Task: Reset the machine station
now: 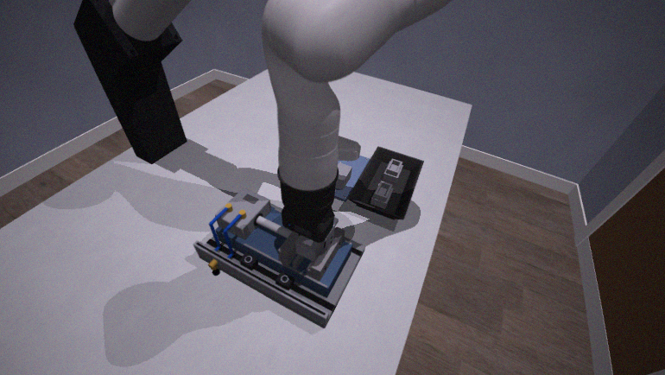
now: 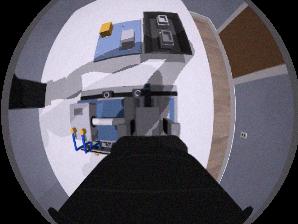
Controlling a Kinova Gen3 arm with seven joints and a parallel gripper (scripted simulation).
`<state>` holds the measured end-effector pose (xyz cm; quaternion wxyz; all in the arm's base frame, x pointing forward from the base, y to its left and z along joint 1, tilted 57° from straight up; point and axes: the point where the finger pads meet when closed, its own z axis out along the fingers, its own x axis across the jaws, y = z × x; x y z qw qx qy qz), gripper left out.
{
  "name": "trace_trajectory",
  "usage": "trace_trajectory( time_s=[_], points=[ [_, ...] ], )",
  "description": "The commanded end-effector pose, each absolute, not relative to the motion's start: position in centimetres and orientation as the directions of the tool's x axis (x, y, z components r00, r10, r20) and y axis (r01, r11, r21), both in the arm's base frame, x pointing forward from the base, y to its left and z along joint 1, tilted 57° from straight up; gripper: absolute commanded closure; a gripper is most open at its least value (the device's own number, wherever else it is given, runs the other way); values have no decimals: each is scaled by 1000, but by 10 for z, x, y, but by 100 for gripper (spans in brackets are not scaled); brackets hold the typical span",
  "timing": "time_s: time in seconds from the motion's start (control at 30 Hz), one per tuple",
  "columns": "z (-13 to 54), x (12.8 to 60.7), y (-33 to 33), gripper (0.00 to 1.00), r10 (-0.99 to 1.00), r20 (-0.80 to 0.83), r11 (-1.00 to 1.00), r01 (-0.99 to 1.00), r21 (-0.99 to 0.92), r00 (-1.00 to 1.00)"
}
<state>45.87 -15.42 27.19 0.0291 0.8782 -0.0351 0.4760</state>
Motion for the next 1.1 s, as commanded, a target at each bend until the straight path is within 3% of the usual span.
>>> trace_trajectory(
  time_s=[0.0,1.07],
  points=[
    [273,460,-157,0,-43,840,-995,-99,13,540],
    [272,453,-152,0,-40,834,-996,-88,11,550]
  ],
)
